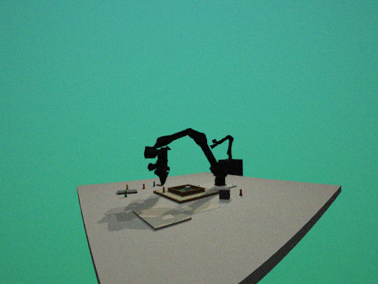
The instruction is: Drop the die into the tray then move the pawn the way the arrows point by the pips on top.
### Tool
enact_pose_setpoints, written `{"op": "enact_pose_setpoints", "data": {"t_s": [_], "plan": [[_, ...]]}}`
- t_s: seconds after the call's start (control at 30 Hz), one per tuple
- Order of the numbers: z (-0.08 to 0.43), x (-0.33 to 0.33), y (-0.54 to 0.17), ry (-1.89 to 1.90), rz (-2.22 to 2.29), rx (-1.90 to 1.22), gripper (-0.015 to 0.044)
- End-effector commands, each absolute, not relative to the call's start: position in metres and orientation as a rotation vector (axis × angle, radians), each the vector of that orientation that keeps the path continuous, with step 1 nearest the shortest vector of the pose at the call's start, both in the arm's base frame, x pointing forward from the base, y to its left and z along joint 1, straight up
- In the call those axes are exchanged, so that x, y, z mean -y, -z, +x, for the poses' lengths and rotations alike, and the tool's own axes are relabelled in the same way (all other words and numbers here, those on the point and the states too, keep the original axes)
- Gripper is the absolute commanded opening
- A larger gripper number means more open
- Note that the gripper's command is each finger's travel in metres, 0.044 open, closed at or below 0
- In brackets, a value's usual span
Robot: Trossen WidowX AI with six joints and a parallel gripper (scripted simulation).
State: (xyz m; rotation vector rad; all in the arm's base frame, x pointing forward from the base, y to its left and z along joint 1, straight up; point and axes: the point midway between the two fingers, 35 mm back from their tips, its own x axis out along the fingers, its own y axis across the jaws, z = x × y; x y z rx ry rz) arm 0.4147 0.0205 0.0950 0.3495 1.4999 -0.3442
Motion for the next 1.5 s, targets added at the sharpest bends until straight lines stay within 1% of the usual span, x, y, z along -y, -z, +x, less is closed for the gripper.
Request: {"op": "enact_pose_setpoints", "data": {"t_s": [0.0,0.6,0.8,1.03,1.13,1.47], "plan": [[0.413,-0.021,-0.086,0.348,0.354,-1.51,0.02],[0.413,-0.021,-0.059,0.348,0.354,-1.51,0.02],[0.413,-0.021,-0.059,0.348,0.354,-1.51,0.0043],[0.413,-0.021,-0.059,0.348,0.354,-1.51,0.0],[0.414,-0.021,-0.062,0.348,0.354,-1.51,0.0],[0.418,-0.021,-0.108,0.345,0.356,-1.503,0.0]]}}
